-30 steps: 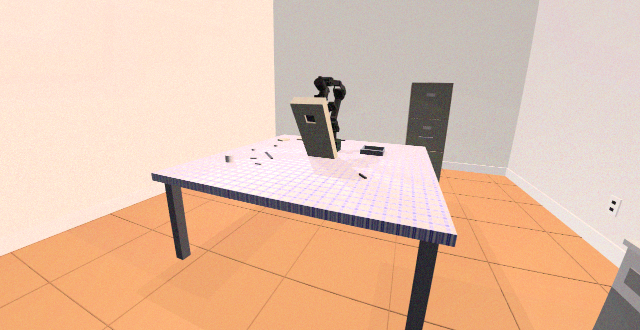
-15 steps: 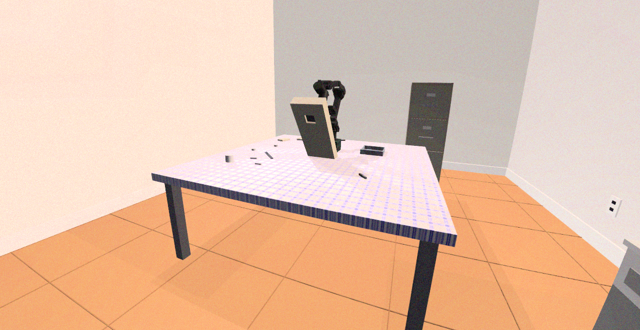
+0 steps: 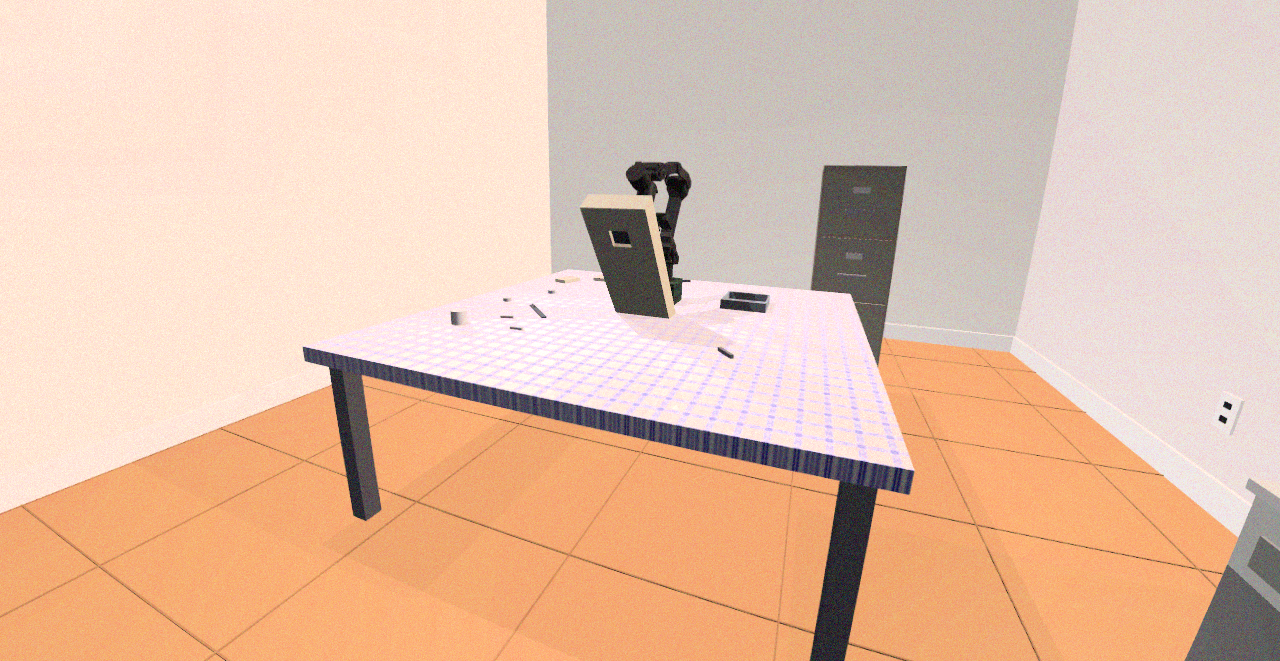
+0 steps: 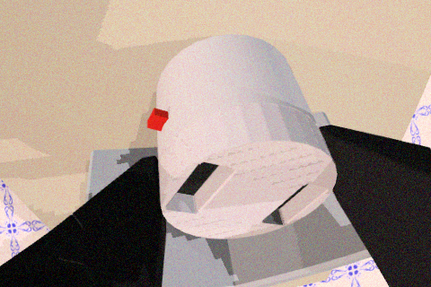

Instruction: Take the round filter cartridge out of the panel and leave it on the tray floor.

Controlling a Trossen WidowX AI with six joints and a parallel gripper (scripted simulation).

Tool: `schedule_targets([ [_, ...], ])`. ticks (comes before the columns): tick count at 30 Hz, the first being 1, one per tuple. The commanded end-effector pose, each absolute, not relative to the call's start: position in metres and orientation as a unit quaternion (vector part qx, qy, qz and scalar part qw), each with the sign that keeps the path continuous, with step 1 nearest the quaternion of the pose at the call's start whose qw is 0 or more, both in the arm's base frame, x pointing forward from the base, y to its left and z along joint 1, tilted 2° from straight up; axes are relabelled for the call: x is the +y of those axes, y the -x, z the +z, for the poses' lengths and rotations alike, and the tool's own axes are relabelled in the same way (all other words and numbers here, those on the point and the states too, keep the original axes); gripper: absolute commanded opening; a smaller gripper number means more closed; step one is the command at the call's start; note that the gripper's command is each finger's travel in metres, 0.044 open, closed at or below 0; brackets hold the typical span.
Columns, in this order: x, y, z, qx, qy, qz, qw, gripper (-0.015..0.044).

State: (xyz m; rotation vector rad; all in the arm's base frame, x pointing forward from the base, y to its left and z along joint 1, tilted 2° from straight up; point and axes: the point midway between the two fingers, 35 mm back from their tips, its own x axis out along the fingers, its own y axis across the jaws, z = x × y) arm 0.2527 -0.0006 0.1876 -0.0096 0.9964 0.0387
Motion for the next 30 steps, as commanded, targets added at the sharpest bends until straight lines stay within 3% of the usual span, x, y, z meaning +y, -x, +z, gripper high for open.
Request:
schedule_targets([
  [1, 0.0, -0.253, 0.188, 0.478, 0.004, 0.019, 0.878, 0.0081],
  [4, 0.0, -0.257, 0.195, 0.478, 0.004, 0.019, 0.878, 0.0002],
  [12, 0.0, -0.265, 0.212, 0.477, 0.005, 0.019, 0.878, 0.0],
  [30, -0.002, -0.223, 0.286, 0.479, 0.005, 0.018, 0.878, 0.0],
])
